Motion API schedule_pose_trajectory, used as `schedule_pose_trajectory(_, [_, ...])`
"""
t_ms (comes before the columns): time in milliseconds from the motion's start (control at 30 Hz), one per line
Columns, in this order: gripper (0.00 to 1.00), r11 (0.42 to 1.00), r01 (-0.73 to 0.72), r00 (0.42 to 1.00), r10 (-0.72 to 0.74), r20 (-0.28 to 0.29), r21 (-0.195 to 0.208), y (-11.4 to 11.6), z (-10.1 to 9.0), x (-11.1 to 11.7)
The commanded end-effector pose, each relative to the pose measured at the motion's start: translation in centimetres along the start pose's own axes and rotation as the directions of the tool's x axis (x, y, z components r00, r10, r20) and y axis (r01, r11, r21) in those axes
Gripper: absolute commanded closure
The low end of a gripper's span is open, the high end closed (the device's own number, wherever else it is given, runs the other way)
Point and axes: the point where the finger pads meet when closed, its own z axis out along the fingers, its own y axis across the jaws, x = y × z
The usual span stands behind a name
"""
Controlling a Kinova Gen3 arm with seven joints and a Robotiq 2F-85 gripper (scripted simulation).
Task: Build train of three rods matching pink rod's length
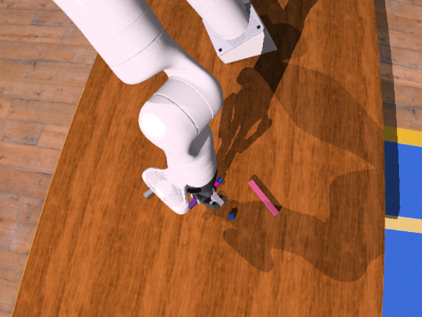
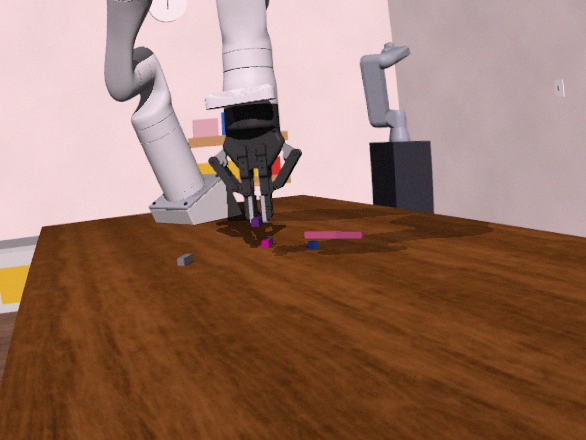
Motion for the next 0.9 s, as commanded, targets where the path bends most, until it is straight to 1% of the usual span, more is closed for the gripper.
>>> schedule_pose_trajectory(0, [0.95,1.0,0.005,1.0,-0.005,0.009,-0.017,0.3,1.5,-0.4])
schedule_pose_trajectory(200, [0.95,1.0,0.005,1.0,-0.005,0.009,-0.017,0.3,2.7,-0.4])
schedule_pose_trajectory(867, [0.95,1.0,0.005,1.0,-0.005,0.009,-0.017,0.4,2.8,-0.4])
